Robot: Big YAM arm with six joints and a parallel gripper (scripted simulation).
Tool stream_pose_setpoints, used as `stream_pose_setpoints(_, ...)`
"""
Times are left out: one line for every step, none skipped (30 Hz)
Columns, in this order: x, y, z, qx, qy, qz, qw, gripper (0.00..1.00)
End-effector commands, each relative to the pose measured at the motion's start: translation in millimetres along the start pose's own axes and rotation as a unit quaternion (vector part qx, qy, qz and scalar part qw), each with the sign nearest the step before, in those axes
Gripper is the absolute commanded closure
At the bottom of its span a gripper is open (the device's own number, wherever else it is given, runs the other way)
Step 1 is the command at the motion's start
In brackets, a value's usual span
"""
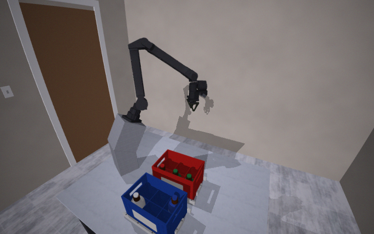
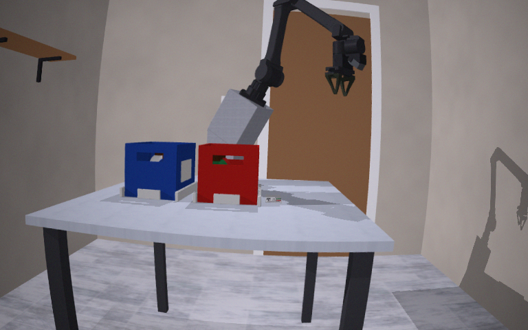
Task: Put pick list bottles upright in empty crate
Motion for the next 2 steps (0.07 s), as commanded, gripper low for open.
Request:
stream_pose_setpoints(-1.6,-10.6,-4.0,-0.004,-0.001,-0.007,1.000,0.39)
stream_pose_setpoints(-1.6,-10.6,-4.0,-0.004,-0.001,-0.007,1.000,0.39)
Point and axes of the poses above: the point where the finger pads meet when closed, its own y axis out along the fingers, its own z axis across the jaws, x = y × z, the point moved 1 cm from there along -y, back along the fingers, and after that the axes turned 6 degrees about -y, right-handed, at the moved point
